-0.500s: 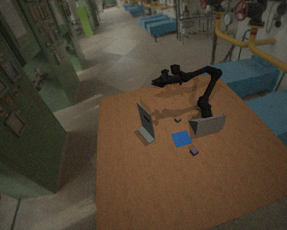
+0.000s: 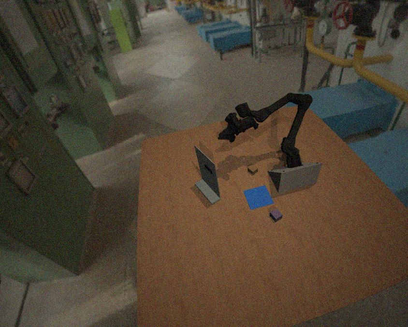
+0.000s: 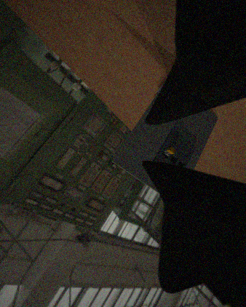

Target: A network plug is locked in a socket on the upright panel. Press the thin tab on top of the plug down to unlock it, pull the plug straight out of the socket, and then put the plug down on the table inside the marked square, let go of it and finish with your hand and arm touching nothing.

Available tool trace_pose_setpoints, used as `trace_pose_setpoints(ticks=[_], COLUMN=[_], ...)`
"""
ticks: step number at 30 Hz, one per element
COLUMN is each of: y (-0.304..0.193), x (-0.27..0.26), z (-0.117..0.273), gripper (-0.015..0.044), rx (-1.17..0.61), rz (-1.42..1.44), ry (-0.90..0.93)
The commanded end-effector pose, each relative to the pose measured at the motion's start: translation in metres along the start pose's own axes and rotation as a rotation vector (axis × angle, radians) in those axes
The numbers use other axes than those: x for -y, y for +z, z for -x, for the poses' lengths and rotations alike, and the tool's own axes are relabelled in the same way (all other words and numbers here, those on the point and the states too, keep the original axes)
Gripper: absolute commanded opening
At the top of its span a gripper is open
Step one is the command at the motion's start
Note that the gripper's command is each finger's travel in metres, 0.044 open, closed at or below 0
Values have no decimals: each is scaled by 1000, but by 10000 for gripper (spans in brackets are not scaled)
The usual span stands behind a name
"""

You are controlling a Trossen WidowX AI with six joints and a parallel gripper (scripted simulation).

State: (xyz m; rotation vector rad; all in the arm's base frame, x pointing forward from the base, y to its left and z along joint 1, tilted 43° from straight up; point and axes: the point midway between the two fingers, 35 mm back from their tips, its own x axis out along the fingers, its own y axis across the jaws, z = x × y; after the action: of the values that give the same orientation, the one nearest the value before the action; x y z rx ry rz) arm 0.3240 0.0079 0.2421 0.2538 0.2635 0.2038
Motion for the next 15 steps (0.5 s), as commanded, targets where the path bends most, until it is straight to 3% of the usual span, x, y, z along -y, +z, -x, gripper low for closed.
trace_pose_setpoints(ticks=[1, 10, 15], y=[-30, -85, -88], x=[9, 21, 21], z=[-3, 7, 8], gripper=[156, 156, 156], rx=[-116, -333, -346], rz=[-131, -492, -521], ry=[43, 144, 152])
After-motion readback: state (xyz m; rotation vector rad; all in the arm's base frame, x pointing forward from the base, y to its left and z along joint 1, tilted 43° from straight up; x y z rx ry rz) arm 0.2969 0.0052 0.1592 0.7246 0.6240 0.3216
